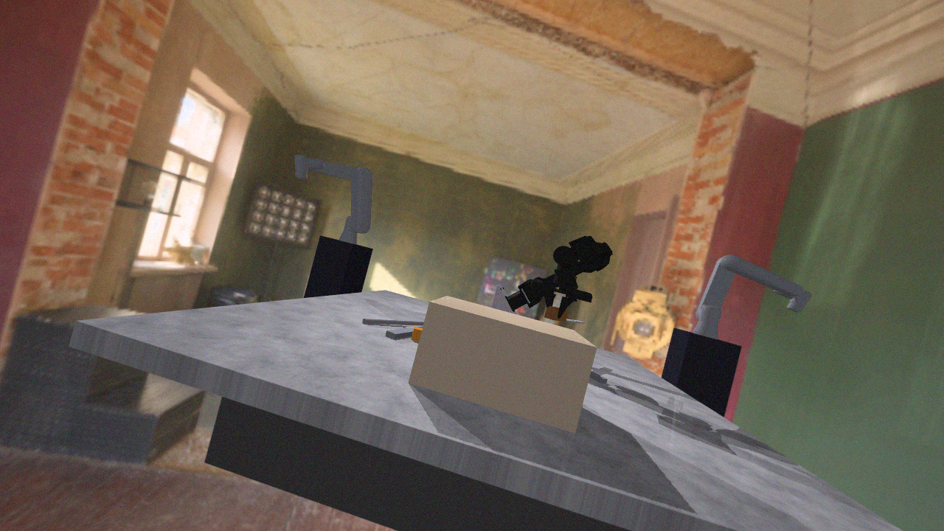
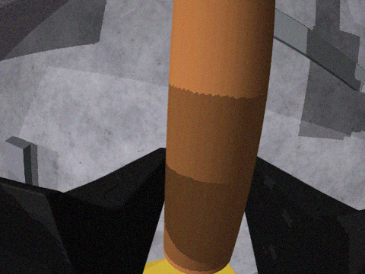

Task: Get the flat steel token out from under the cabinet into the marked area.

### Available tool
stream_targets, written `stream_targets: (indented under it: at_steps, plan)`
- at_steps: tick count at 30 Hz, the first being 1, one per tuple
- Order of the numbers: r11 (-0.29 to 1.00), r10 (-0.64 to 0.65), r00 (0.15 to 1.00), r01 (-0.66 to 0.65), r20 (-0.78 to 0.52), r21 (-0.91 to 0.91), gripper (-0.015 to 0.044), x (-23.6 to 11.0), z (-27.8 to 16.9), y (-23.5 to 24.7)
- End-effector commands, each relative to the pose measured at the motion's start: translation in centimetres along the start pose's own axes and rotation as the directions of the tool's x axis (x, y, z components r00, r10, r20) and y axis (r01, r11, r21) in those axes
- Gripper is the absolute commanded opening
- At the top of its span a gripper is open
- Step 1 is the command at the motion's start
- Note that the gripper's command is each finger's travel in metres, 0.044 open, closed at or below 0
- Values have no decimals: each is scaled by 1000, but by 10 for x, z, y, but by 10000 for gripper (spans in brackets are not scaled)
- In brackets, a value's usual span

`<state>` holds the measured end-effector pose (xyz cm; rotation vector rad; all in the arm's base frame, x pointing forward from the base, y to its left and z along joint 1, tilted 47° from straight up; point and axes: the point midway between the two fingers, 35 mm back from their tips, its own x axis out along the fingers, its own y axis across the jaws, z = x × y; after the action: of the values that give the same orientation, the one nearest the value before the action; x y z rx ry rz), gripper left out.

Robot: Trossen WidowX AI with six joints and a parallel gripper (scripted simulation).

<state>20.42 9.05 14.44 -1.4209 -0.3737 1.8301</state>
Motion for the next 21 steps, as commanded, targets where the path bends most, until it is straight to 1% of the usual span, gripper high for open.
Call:
stream_targets:
  at_steps: [1, 21]
  plan:
    - [1000, -7, 1000, 7, 3, 8, 0, 0, 5, -1]
    - [987, -7, 1000, 6, 3, 162, 0, 0, 2, 0]
